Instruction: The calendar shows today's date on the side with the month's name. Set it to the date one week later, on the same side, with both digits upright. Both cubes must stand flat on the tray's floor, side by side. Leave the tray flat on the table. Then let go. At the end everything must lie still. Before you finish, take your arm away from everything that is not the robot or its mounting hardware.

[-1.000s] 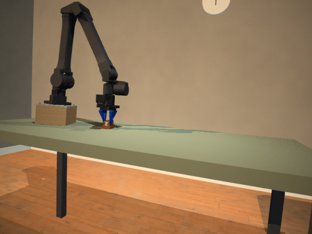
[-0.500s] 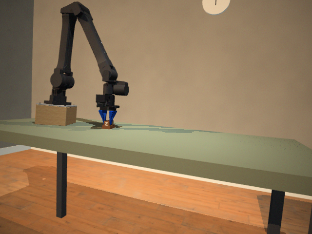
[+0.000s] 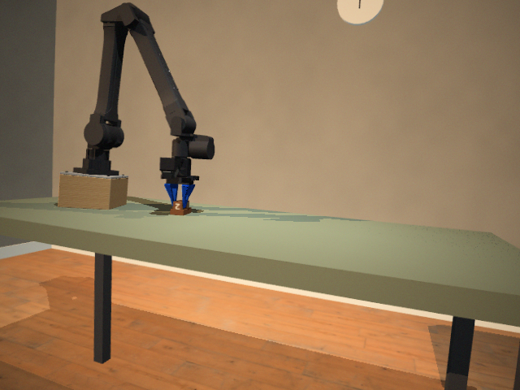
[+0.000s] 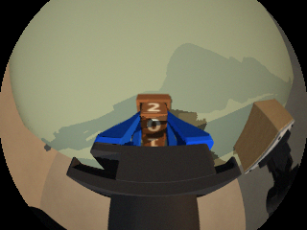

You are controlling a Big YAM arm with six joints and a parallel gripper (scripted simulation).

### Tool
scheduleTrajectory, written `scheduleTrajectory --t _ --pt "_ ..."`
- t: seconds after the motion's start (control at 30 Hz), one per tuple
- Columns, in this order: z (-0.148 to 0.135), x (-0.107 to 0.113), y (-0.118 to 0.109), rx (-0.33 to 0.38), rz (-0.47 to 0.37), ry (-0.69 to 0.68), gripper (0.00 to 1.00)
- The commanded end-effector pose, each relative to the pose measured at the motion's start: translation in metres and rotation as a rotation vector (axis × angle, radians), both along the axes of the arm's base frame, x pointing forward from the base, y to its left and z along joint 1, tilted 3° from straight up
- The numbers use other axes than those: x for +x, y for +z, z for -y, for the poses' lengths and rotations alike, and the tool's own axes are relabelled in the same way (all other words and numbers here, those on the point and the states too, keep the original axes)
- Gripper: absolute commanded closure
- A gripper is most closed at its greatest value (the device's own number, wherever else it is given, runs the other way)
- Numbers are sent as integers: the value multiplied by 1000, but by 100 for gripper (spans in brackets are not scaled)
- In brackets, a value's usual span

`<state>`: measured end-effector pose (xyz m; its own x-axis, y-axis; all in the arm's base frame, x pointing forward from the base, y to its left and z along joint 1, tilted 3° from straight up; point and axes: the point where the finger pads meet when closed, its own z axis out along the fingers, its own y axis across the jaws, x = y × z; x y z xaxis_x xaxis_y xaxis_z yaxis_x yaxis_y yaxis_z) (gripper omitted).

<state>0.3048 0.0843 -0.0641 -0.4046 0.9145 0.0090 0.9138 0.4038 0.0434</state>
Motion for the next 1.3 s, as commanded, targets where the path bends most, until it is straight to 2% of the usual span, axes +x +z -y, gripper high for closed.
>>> scheduleTrajectory --t 0.0,0.7,0.83,0.9,0.93,1.07,1.2,1.27 --pt "-5 8 4 2 27 13 73" --pt "-5 8 4 2 27 13 73" --pt "-5 8 4 2 27 13 66" --pt "-5 8 4 2 27 13 66" --pt "-5 8 4 2 27 13 62" --pt "-5 8 4 2 27 13 62" --pt "-5 8 4 2 27 13 54" --pt "-5 8 4 2 27 13 54"
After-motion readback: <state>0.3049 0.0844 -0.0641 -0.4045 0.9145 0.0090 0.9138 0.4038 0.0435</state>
